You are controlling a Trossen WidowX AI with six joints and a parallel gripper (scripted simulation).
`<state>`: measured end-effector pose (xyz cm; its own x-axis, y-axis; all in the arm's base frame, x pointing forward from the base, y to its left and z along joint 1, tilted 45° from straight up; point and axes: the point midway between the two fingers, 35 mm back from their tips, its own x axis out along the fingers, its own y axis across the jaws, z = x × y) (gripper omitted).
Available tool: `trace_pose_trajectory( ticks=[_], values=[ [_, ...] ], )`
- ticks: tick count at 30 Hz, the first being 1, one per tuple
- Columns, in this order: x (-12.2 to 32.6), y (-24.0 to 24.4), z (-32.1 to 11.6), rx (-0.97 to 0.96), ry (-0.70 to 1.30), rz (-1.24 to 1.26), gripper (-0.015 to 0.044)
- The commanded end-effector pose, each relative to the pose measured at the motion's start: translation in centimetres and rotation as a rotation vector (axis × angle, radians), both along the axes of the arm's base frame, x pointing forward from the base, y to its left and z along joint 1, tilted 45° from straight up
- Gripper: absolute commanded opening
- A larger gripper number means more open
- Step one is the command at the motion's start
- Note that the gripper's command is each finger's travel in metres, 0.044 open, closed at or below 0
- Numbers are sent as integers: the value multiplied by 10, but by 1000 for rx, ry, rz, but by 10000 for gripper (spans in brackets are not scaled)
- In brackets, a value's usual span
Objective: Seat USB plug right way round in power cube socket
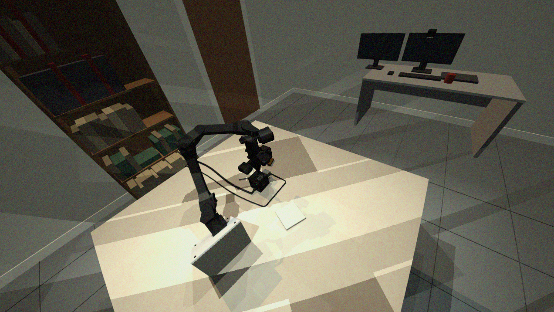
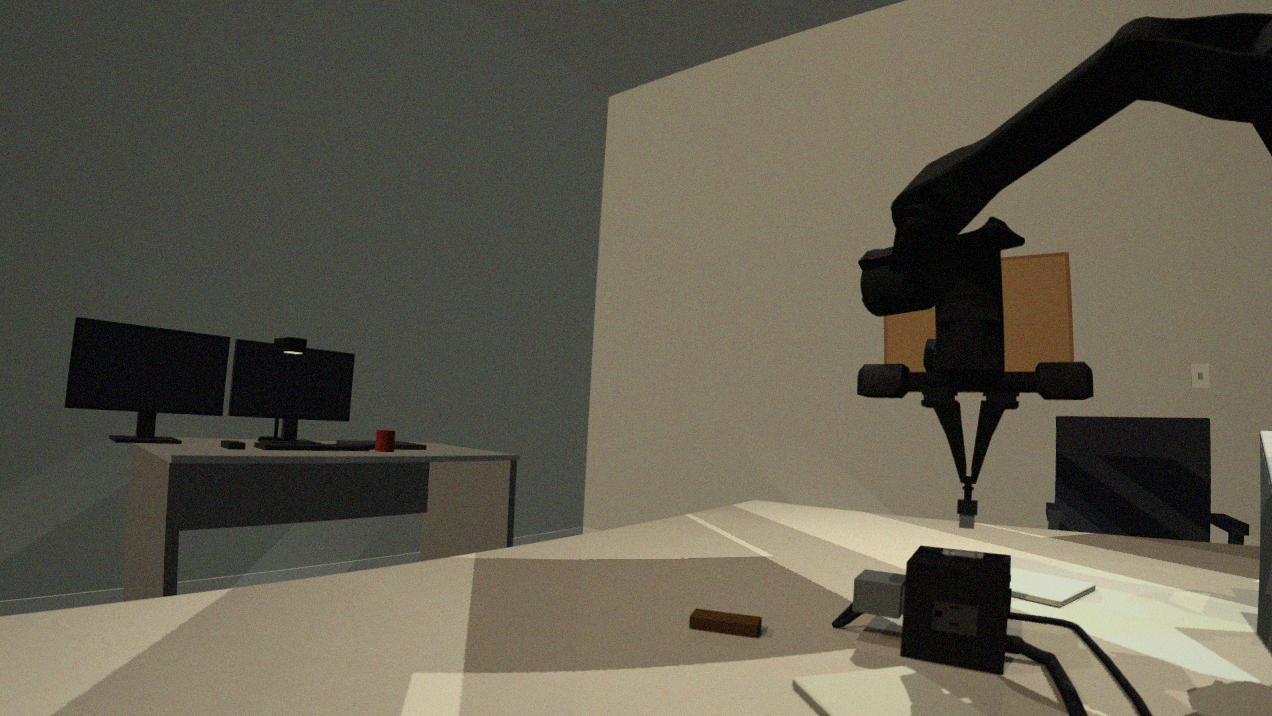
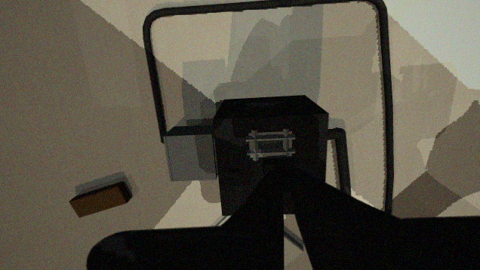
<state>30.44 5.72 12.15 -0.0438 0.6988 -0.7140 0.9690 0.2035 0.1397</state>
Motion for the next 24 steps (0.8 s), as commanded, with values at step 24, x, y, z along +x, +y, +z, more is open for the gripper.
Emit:
trace_pose_trajectory(
  ticks=[24],
  values=[
    [0, 1, -1, 27, -426, 438, 0]
  ],
)
